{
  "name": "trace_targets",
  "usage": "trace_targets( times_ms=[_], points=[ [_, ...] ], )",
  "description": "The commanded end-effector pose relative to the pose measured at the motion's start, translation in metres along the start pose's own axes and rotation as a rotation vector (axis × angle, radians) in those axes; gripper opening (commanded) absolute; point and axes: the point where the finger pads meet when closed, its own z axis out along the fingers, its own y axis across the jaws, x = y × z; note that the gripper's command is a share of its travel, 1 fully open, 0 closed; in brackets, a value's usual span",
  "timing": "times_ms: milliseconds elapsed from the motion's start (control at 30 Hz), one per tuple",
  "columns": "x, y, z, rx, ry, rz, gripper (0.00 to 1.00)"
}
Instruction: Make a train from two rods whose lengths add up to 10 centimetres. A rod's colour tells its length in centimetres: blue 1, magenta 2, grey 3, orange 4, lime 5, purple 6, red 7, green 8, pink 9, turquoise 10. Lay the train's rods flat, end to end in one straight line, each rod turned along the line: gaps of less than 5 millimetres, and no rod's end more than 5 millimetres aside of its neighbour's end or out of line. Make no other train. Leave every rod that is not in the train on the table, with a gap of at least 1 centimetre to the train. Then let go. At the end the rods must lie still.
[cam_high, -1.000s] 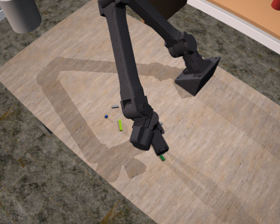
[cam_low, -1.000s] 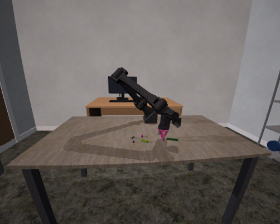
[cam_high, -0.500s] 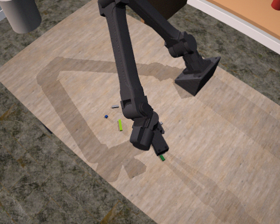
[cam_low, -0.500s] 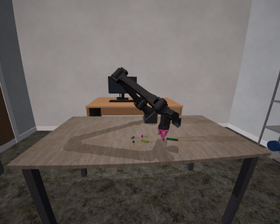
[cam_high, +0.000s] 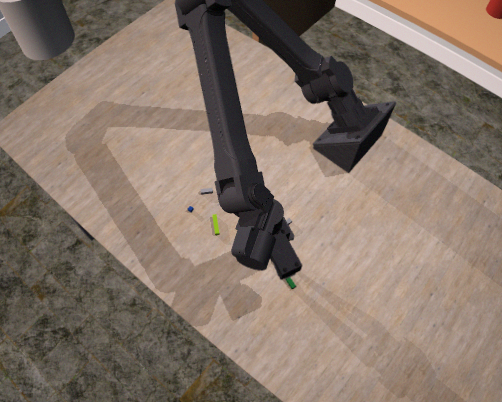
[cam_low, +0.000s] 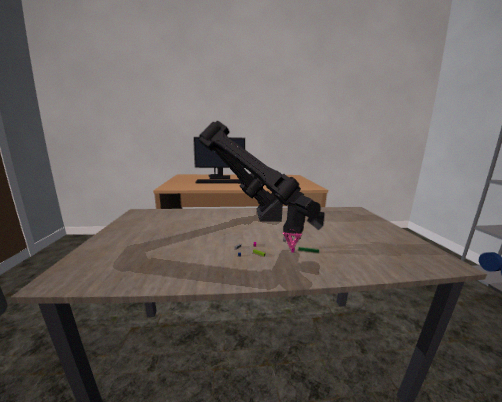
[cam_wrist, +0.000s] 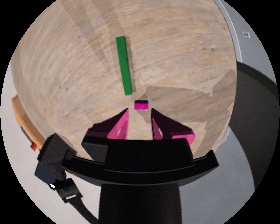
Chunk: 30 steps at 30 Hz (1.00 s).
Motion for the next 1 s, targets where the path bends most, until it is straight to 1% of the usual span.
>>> trace_targets(
  times_ms=[0,967],
  points=[
    [0.0017,-0.0165,-0.0093,0.027,-0.027,0.032,0.34],
    [0.0,-0.0162,-0.0112,0.031,-0.029,0.03,0.34]
  ],
)
